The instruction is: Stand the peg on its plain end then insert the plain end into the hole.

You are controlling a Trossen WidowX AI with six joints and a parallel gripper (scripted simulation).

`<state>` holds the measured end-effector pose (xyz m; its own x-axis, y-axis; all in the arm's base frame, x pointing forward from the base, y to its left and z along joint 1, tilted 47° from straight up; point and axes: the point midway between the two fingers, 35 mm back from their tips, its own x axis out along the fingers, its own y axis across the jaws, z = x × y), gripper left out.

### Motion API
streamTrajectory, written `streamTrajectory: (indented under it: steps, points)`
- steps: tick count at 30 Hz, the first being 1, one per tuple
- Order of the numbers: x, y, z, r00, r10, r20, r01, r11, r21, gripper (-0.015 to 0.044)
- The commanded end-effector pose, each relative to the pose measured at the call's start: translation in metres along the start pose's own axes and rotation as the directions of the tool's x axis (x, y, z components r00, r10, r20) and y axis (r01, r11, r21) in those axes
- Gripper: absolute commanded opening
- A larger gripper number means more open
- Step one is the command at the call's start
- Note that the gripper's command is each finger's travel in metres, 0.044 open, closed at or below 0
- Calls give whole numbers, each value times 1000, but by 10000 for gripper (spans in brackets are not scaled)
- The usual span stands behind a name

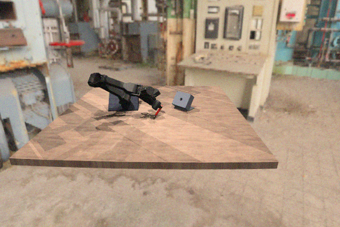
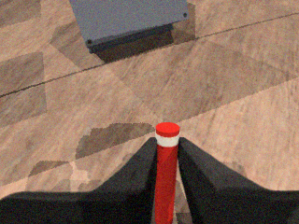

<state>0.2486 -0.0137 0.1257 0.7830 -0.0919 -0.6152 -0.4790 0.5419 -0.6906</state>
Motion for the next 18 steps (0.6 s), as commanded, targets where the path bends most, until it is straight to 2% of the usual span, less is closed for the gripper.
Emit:
streamTrajectory:
  steps: [1,18]
  points:
    - [-3,0,-1,999,-4,42,4,1000,-4,49]
    - [-13,0,-7,982,-4,188,5,1000,-7,49]
